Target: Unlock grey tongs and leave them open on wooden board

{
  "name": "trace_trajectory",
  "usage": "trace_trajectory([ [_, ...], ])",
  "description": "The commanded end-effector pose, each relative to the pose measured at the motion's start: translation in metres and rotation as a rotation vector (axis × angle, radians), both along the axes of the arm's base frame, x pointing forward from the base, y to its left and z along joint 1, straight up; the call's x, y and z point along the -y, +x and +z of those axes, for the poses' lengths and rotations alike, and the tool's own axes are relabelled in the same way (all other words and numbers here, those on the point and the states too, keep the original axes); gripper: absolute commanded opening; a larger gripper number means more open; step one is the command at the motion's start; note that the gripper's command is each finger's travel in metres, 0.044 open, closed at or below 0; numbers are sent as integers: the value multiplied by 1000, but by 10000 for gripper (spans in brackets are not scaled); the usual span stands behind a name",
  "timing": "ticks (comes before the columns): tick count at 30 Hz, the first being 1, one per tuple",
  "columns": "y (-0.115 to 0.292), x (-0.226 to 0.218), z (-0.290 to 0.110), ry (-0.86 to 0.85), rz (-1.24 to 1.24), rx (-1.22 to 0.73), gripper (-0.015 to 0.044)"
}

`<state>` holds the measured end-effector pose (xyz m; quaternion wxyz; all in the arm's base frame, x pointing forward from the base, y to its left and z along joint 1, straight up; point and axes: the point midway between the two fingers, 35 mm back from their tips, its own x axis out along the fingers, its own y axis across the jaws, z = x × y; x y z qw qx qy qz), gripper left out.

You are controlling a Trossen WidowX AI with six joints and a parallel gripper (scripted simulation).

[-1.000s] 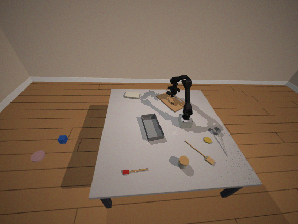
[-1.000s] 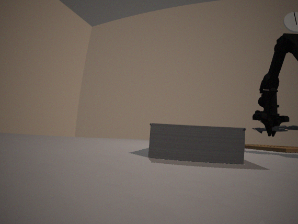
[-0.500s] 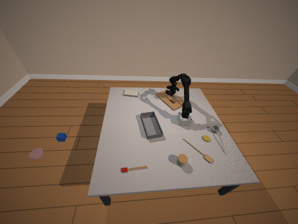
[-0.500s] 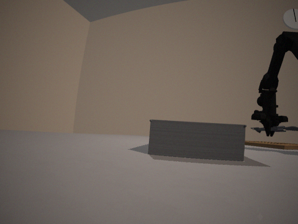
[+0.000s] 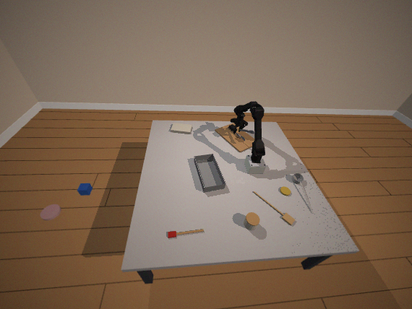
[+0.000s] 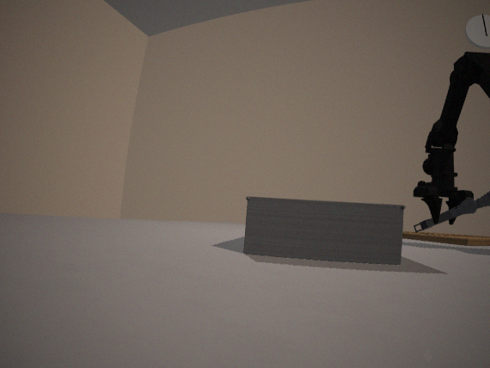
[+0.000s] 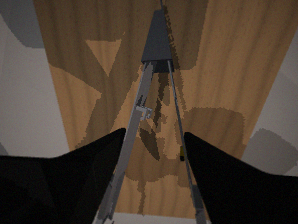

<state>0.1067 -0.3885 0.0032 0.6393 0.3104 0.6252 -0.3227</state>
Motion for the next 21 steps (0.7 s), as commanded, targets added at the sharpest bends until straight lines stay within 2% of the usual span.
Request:
trace_trajectory([
  [1,0,0,0,0,0,0,375],
  [4,0,0,0,0,0,0,440],
  [8,10,-5,7,-1,3,0,440],
  [11,38,-20,24,-1,3,2,440],
  [17,108,-78,73,2,5,7,440],
  [21,120,-92,82,3,5,8,440],
])
